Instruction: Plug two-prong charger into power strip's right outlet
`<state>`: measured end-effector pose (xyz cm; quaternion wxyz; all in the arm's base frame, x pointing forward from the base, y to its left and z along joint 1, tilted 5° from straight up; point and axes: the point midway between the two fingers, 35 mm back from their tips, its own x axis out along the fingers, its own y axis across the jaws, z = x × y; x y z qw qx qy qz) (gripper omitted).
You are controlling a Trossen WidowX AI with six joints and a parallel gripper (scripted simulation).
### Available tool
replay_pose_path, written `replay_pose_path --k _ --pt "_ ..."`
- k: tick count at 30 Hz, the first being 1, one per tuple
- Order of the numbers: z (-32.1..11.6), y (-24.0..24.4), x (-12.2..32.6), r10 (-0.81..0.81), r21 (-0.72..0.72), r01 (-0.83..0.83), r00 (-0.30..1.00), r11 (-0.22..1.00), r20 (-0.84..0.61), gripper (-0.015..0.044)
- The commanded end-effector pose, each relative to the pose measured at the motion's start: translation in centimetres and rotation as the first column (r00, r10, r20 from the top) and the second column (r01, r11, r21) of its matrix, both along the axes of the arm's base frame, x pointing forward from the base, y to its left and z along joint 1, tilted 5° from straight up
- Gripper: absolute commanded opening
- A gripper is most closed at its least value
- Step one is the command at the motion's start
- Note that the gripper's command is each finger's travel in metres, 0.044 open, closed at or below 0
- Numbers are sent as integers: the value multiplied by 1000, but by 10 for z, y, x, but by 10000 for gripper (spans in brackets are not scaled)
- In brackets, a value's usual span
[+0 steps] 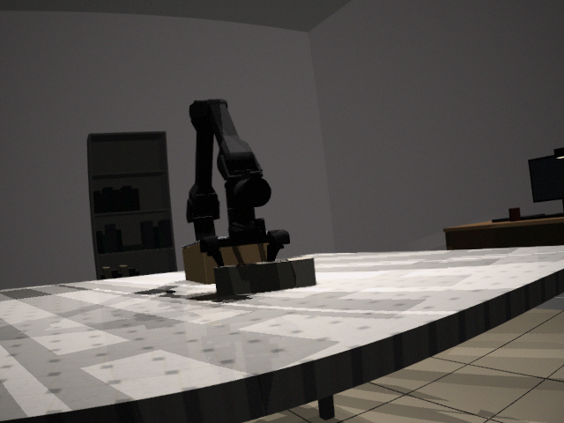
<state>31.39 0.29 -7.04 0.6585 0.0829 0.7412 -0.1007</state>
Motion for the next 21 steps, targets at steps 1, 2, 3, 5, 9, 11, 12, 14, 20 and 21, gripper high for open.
replay_pose_path --k 1,2,3,5,9,11,12,14,20,21 --pt "0 0 -2 -4 -6 4 1000 1000 3 440" --pt "0 0 -3 -4 -6 4 1000 1000 4 440" --pt "0 0 -3 -4 -6 4 1000 1000 4 440" --pt "0 0 -4 -4 -6 4 1000 1000 6 440" --pt "0 0 -5 -5 -7 5 1000 1000 8 440" --pt "0 0 -5 -5 -8 5 1000 1000 9 440" --pt "0 1 -5 -5 -8 5 1000 1000 10 440" --pt "0 1 -6 -5 -8 5 1000 1000 10 440" --pt "0 3 -11 -5 -7 5 1000 1000 9 440" --pt "1 3 -12 -5 -7 5 1000 1000 9 440"
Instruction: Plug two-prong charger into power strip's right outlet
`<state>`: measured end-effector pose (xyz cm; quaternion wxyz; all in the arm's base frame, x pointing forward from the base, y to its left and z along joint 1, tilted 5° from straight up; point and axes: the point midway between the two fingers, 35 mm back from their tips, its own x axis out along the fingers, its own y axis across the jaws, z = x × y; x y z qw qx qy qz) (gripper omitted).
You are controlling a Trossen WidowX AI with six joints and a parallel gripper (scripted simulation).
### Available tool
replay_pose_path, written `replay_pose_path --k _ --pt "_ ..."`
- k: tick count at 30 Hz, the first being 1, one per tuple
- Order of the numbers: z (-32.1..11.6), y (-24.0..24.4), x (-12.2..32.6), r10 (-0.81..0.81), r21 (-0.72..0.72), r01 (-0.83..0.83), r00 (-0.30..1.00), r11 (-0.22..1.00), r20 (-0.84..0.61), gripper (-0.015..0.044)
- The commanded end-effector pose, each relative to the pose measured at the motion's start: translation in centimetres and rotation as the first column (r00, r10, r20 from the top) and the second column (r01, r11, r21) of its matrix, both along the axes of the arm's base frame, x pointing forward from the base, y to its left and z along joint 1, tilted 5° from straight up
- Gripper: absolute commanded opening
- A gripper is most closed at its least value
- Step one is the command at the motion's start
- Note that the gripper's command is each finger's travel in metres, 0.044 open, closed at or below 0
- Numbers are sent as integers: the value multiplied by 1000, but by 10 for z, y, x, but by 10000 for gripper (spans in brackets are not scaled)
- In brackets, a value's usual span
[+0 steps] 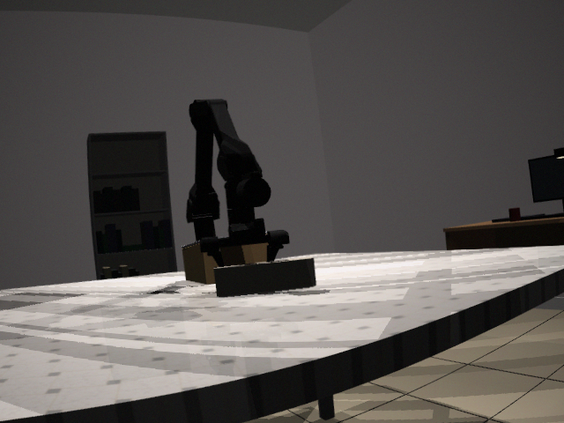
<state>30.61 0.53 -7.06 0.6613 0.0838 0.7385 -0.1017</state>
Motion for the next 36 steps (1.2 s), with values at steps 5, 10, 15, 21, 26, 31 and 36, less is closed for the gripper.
replay_pose_path --k 5,10,15,21,26,31,36 --pt "1 2 -10 -2 -6 2 1000 1000 1 440" --pt "1 4 -15 -2 -6 2 1000 1000 1 440" --pt "1 6 -21 -2 -6 2 1000 1000 0 440" --pt "2 8 -27 -2 -6 2 1000 1000 0 440" --pt "2 10 -33 -2 -5 2 1000 1000 -1 440" --pt "2 11 -39 -2 -5 2 1000 1000 -1 440" --pt "2 12 -44 -2 -5 2 1000 1000 -2 440"
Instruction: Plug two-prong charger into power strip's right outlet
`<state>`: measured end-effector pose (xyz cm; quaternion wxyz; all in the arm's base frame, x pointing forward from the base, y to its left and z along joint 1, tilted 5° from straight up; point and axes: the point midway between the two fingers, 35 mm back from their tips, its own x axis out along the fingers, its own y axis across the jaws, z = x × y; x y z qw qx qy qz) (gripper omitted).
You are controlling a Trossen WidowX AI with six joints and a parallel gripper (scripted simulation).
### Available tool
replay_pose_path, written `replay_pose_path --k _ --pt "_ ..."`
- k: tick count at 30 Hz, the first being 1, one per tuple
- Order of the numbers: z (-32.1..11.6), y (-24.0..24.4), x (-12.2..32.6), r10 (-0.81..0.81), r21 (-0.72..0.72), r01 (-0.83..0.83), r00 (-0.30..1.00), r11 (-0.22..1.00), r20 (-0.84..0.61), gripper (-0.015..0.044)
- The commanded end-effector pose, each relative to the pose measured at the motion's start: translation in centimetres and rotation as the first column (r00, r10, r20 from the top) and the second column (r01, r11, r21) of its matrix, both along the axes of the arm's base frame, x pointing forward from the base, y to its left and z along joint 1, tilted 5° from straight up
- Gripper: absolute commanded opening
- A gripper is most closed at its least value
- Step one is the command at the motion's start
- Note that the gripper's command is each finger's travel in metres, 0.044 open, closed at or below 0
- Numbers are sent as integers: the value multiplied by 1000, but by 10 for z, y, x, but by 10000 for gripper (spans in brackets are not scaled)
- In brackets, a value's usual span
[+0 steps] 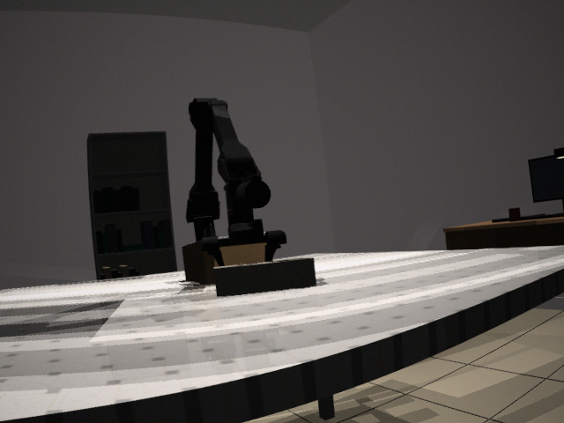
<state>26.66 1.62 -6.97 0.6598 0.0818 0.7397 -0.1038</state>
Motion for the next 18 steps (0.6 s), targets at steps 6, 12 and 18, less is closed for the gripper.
replay_pose_path --k 6,12,18 --pt "1 3 -12 -2 0 2 1000 1000 2 440" --pt "10 2 -6 12 -26 -10 997 1000 75 440" --pt "52 0 7 53 -116 -9 922 993 383 440"
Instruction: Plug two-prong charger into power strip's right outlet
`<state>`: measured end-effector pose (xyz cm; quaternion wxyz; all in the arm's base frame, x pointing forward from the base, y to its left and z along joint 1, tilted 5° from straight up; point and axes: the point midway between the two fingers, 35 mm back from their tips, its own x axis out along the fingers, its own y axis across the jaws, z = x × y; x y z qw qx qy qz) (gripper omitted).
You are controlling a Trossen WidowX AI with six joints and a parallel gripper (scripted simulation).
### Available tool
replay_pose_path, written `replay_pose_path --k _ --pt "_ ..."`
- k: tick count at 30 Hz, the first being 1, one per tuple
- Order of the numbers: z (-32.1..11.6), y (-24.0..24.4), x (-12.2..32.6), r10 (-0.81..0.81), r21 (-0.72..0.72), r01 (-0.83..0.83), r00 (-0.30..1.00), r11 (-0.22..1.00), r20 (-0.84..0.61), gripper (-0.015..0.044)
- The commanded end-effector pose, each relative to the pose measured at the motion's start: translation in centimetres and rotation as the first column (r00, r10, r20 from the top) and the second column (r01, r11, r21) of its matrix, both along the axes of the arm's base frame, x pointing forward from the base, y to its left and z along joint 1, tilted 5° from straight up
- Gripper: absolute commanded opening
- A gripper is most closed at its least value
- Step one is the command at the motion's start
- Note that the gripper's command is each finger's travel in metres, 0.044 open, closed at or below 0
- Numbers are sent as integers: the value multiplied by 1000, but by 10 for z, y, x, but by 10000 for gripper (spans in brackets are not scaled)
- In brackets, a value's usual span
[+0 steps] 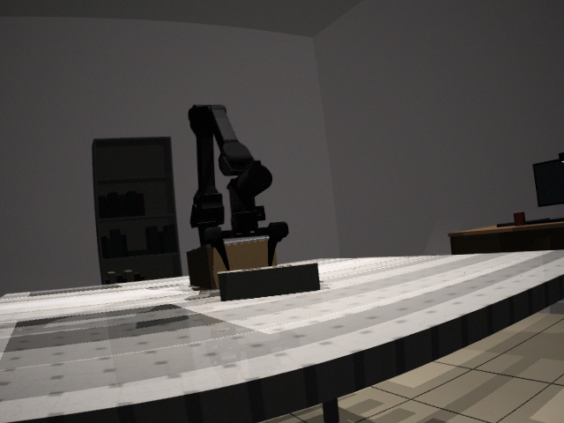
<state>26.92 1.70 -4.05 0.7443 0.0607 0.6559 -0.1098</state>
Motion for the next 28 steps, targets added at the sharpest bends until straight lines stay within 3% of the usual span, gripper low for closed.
replay_pose_path --k 1,5,28 --pt "30 -1 6 11 -55 1 976 998 218 440" --pt "48 -2 8 14 -76 13 939 997 345 440" --pt "48 -2 8 14 -76 13 939 997 345 440"
